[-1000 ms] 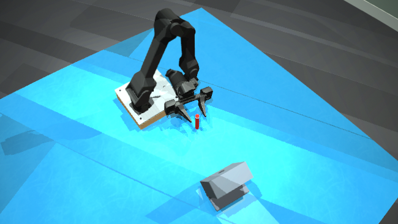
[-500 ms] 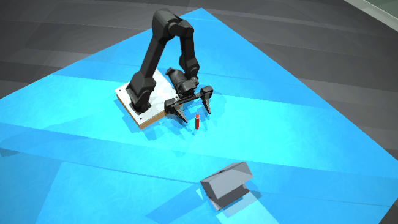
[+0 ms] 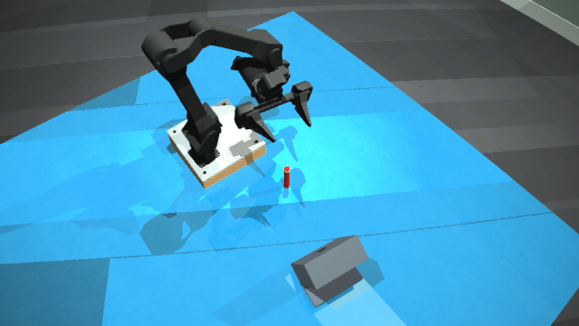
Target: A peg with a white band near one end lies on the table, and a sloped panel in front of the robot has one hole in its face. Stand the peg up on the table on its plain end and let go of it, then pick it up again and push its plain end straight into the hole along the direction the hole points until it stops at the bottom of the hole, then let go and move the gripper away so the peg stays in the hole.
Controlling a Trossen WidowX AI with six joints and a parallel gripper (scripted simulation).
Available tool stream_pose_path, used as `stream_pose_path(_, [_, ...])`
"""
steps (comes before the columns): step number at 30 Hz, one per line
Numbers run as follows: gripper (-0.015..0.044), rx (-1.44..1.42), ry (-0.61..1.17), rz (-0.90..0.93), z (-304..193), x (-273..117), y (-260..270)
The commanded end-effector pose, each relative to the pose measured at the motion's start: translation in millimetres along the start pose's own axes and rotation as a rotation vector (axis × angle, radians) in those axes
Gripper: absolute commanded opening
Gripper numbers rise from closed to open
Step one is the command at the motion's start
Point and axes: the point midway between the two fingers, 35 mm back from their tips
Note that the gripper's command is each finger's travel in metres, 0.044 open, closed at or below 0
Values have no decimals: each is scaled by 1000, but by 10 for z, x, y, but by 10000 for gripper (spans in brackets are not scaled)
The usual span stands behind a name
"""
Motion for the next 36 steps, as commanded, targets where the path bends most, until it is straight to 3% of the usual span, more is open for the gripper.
stream_pose_path(1, [440, -20, 8, 8, 134, -29, -85])
stream_pose_path(5, [440, -31, 44, -28, 98, 3, -121])
stream_pose_path(21, [440, -95, 495, -299, -314, 185, -389])
stream_pose_path(36, [440, -40, 978, -310, -610, 225, -345])
Point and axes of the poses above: the point midway between the two fingers, 35 mm back from their tips, its own x axis out along the fingers, its own y axis across the jaws, z = x × y, and after that the axes turned 2 degrees about -x, right-handed
